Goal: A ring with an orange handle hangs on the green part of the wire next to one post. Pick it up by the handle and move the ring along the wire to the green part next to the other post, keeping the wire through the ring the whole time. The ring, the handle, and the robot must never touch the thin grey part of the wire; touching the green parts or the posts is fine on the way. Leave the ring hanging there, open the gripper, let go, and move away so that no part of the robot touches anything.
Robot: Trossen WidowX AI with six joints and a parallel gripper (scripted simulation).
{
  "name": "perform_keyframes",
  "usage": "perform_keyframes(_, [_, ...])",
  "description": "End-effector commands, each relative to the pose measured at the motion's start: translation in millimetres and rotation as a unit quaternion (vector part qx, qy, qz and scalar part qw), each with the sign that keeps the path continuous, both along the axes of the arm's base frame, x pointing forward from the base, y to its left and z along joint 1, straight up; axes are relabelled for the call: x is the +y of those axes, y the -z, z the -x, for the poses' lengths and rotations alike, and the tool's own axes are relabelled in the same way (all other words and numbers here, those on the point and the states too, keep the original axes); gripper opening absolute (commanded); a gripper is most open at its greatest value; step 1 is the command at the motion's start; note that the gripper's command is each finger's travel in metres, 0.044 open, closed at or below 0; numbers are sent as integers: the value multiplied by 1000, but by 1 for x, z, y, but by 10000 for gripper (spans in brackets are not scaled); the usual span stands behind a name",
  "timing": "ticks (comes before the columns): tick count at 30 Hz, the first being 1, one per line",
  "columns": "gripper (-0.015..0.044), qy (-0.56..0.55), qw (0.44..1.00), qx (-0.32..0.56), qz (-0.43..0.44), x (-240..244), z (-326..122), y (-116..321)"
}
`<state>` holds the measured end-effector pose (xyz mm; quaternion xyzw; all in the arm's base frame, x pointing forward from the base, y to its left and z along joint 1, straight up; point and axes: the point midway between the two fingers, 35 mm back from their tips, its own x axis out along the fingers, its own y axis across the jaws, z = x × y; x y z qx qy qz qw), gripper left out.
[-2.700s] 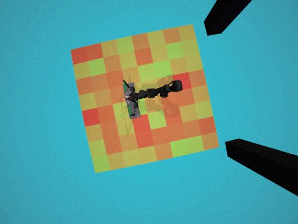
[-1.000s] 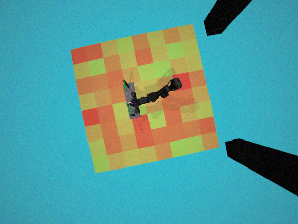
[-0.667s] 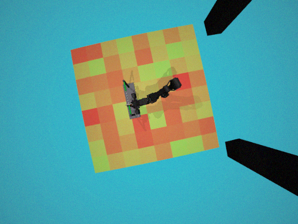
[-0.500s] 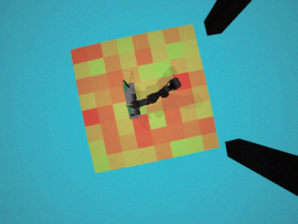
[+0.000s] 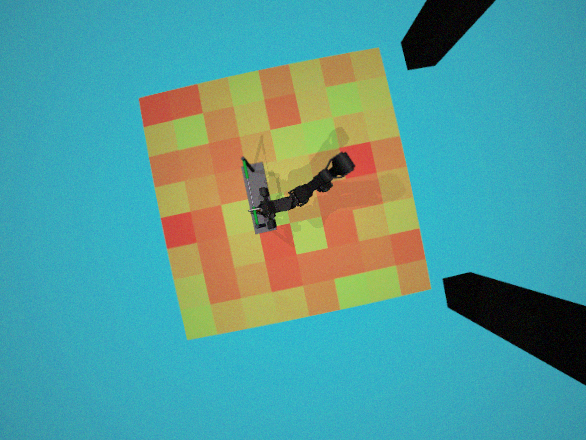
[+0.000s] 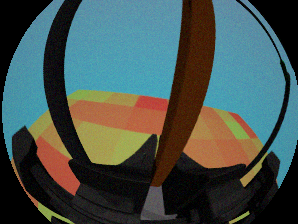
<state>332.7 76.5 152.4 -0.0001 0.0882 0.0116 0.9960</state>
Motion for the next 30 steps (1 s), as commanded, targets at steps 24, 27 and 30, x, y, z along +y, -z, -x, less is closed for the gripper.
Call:
perform_keyframes(24, [-150,1,1000,-3,-3,10,-2,15])
perform_keyframes(27, [-150,1,1000,-3,-3,10,-2,15])
perform_keyframes(30, [-150,1,1000,-3,-3,10,-2,15])
